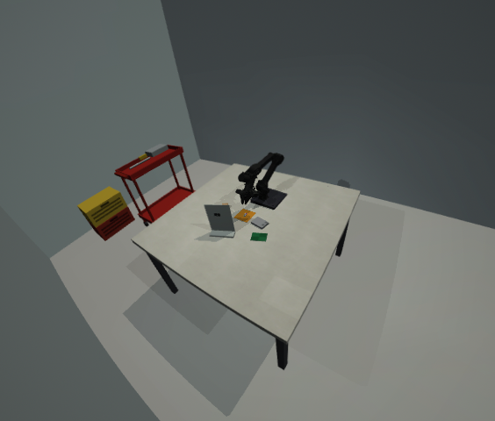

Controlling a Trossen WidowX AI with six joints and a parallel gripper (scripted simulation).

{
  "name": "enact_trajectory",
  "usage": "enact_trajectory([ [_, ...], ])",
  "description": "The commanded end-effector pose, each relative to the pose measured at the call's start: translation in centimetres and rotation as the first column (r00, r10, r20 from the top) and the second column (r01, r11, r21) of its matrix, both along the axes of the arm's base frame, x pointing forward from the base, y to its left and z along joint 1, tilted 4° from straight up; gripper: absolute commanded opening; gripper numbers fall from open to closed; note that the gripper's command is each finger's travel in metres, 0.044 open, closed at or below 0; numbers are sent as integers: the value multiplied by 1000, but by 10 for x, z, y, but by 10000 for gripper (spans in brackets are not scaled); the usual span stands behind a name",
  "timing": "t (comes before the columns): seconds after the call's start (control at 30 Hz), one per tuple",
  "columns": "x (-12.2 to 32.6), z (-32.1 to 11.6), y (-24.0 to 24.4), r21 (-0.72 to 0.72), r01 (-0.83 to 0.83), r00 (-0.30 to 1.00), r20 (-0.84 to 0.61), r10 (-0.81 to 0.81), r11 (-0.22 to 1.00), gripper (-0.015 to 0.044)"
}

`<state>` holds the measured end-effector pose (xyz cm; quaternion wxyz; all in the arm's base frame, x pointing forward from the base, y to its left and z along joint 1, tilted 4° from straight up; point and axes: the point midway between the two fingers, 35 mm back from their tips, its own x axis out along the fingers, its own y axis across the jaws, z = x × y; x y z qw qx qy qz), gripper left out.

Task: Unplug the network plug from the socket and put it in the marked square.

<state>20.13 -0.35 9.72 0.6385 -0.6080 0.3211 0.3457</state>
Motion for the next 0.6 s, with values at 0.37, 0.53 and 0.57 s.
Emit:
enact_trajectory([
  [0.37,-2,21,0,2,-7,1000,5,7,1000,156],
  [0.53,-3,27,0,2,-7,1000,5,7,1000,156],
  [0.57,-4,28,-1,2,-7,1000,5,7,1000,156],
])
